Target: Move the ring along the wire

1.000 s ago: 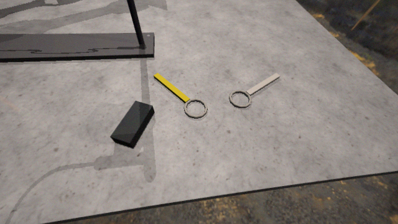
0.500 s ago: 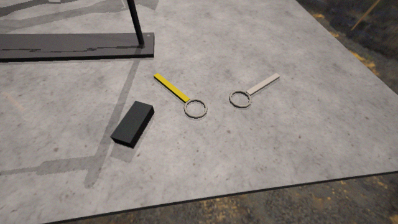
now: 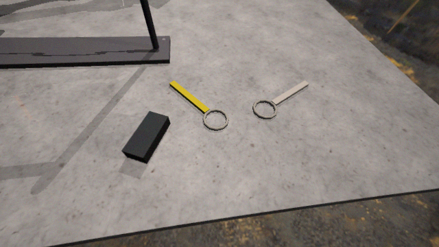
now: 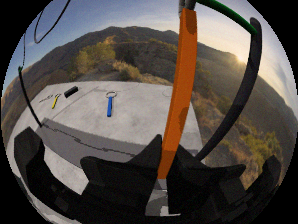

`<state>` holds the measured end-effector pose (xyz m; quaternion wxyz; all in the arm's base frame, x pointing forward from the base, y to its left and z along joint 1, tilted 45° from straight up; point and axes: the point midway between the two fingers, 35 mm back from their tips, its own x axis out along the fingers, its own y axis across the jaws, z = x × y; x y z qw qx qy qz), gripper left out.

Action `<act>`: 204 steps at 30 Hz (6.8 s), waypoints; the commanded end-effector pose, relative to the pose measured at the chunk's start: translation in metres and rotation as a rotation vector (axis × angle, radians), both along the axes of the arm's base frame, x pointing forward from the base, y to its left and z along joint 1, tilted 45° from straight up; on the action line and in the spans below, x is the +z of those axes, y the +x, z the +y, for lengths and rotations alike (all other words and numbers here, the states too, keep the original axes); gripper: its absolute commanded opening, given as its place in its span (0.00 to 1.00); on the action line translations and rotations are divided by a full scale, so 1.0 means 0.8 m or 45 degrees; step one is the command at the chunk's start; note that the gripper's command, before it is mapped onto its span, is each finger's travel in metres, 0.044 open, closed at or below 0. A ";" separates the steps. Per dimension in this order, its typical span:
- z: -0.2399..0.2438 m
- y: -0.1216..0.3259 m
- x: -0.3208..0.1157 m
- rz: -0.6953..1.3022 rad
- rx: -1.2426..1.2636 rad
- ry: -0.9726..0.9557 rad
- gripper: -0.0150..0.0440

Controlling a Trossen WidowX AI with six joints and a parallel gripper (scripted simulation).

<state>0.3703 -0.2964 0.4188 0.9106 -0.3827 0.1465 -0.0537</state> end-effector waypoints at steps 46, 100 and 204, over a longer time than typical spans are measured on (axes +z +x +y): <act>0.159 -0.025 -0.069 0.219 0.005 1.029 0.00; 0.318 -0.040 0.026 0.316 0.152 2.314 0.00; 0.275 -0.037 0.016 0.233 -0.001 1.262 0.00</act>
